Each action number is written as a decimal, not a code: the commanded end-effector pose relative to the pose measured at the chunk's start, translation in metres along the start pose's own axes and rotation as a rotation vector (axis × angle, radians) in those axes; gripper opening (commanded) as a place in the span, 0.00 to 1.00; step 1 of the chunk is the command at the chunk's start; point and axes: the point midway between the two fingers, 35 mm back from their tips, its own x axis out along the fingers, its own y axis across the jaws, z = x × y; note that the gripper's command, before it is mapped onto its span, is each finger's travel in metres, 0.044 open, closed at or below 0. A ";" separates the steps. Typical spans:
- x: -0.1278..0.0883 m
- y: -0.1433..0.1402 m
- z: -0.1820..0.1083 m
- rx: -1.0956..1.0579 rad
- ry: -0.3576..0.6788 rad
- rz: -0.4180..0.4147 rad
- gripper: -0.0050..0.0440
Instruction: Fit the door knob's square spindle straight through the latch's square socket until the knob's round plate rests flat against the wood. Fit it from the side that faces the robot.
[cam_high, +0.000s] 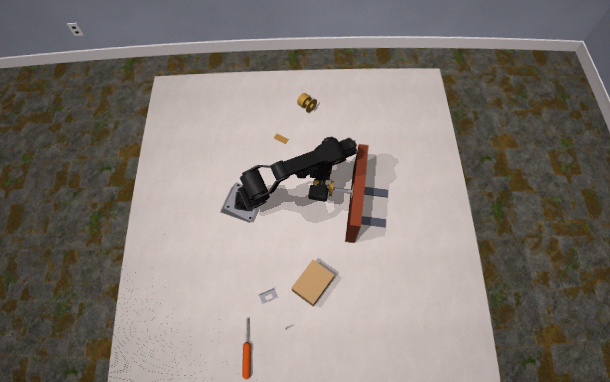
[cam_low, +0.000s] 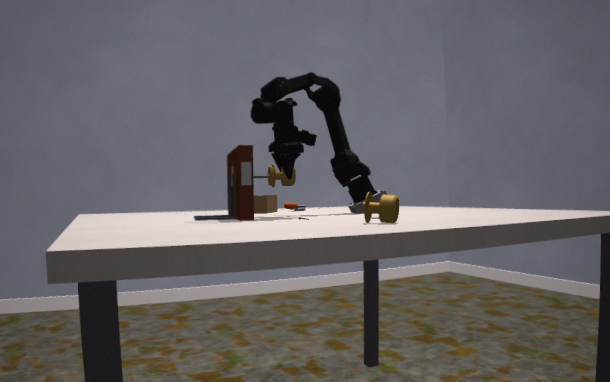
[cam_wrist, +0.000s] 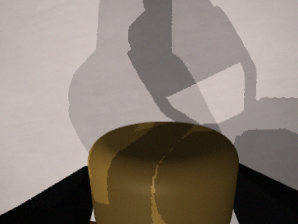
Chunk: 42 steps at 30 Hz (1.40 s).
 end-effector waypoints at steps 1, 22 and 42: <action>-0.002 -0.001 -0.001 -0.007 0.006 -0.005 0.10; -0.003 0.000 -0.002 0.003 0.014 -0.009 0.10; -0.002 0.000 -0.004 -0.001 0.008 -0.002 0.10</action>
